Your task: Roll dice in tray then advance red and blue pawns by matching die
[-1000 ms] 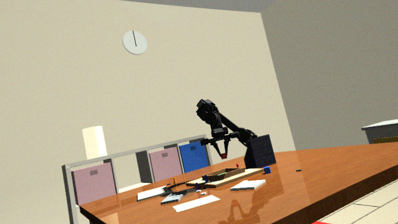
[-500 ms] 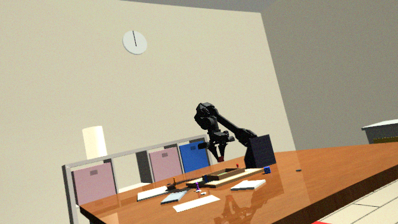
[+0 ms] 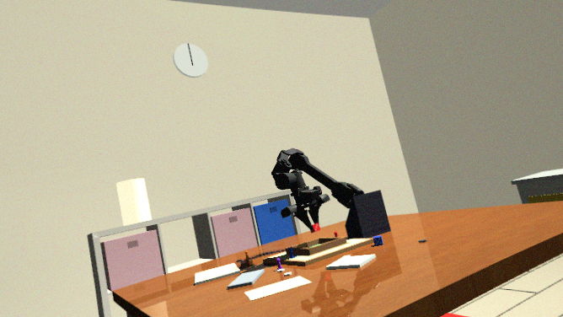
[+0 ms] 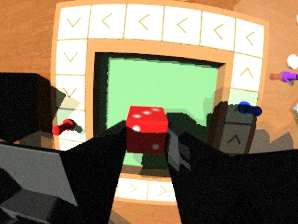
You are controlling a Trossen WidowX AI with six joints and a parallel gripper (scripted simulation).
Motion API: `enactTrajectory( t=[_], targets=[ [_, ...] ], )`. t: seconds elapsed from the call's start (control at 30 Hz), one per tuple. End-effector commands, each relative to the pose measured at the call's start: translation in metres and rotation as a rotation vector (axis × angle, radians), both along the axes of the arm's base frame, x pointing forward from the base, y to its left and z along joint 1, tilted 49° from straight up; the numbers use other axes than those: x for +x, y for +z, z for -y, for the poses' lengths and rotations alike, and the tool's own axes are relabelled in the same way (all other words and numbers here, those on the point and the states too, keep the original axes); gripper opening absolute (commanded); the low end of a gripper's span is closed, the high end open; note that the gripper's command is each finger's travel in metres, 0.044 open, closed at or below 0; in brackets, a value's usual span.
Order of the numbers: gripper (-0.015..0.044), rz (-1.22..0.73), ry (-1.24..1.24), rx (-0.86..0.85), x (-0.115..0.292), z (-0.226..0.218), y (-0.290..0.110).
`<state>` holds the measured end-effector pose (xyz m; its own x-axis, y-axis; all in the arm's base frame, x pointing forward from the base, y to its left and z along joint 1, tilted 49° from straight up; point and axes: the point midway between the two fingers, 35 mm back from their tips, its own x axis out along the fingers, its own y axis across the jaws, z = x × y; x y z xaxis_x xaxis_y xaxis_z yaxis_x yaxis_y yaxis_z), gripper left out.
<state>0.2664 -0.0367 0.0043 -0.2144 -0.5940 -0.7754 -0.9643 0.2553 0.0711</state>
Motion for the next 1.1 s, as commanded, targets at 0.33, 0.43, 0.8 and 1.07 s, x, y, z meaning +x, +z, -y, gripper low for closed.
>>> enactTrajectory(
  t=[0.33,0.43,0.8,1.07],
  targets=[
    [0.0,0.089,-0.029,0.439,-0.006,0.001,-0.006],
    [0.0,0.13,-0.014,0.527,-0.007,0.002,-0.007],
    [0.0,0.206,0.023,0.647,0.004,-0.003,0.022],
    [0.0,0.206,0.023,0.647,0.007,-0.006,0.043]
  ],
)
